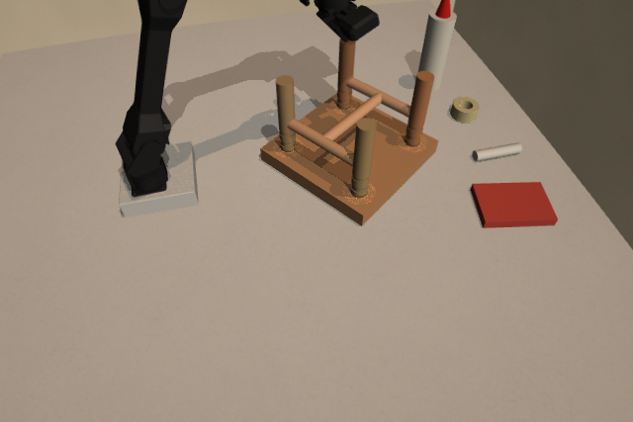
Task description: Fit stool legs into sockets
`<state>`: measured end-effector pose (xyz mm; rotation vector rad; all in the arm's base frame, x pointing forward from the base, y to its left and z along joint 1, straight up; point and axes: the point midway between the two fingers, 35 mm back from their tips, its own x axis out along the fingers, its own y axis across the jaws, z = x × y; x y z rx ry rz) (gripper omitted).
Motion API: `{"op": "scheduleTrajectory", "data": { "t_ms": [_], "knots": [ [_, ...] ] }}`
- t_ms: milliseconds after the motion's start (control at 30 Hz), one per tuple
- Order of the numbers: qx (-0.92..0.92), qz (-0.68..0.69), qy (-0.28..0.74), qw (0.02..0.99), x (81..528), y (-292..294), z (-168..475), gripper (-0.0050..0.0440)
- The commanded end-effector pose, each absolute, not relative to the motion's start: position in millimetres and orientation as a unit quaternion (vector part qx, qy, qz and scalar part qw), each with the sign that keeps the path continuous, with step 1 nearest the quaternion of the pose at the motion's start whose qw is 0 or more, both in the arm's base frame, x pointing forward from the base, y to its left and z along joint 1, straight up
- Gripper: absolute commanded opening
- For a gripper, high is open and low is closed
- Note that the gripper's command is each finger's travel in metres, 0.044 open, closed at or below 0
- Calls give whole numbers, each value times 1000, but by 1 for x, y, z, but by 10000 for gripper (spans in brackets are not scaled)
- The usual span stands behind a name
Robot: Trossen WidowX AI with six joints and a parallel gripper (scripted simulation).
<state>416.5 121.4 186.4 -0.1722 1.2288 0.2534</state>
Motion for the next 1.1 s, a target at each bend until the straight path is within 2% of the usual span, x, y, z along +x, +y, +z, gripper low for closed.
{"op": "scheduleTrajectory", "data": {
  "t_ms": [0,1067],
  "knots": [
    [-85,114,605,783,415,121,155,0],
    [-82,117,584,799,417,121,198,0]
  ]
}}
